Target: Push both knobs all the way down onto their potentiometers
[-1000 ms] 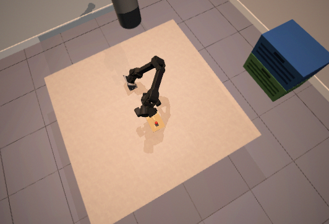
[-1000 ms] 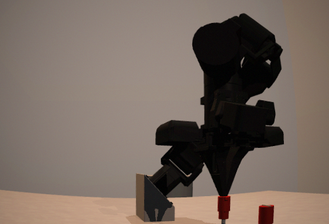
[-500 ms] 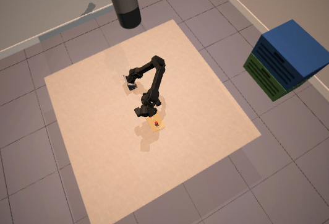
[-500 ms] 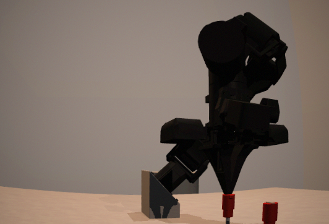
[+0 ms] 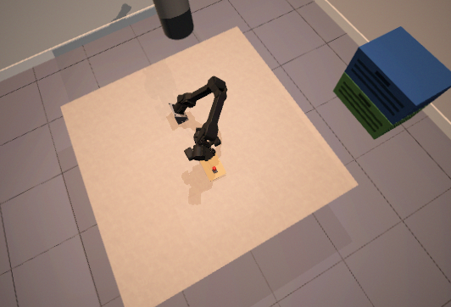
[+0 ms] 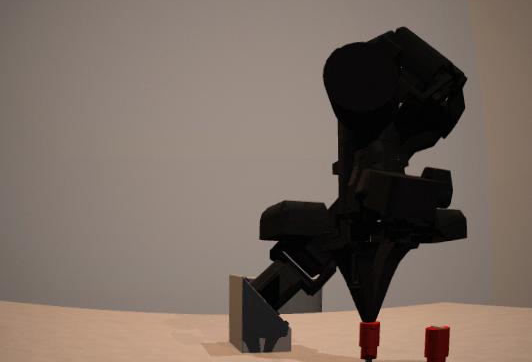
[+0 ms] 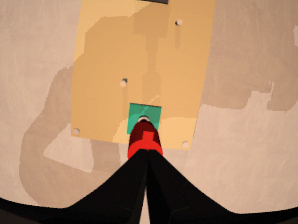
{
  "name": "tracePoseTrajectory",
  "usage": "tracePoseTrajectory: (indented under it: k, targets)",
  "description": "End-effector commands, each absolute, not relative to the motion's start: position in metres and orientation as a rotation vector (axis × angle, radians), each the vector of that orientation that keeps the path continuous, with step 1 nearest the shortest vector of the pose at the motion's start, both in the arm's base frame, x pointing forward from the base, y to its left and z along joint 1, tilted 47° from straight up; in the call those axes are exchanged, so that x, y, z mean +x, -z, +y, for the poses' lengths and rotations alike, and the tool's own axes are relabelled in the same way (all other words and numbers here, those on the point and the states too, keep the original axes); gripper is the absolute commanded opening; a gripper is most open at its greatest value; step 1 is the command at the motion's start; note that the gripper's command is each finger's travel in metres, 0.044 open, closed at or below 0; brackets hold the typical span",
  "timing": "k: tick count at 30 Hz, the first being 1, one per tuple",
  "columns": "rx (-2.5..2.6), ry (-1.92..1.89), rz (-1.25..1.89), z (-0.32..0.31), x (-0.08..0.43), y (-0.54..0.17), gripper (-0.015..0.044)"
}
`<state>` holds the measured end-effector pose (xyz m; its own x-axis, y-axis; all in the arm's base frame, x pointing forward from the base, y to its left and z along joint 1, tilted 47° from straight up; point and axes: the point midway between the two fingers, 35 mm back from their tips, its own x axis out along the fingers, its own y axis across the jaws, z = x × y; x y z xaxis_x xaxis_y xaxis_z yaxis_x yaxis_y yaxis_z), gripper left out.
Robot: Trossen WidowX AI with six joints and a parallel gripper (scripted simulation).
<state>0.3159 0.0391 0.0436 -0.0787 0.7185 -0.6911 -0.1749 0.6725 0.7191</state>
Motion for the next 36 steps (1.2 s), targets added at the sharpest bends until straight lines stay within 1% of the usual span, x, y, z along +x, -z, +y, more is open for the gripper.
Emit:
tracePoseTrajectory:
  k: [1,36]
  targets:
    - [0.469,-0.821,1.486,0.0561,0.3162,-0.0320,0.0000]
    - [0.469,-0.821,1.486,0.0610,0.3155,-0.0275,0.0000]
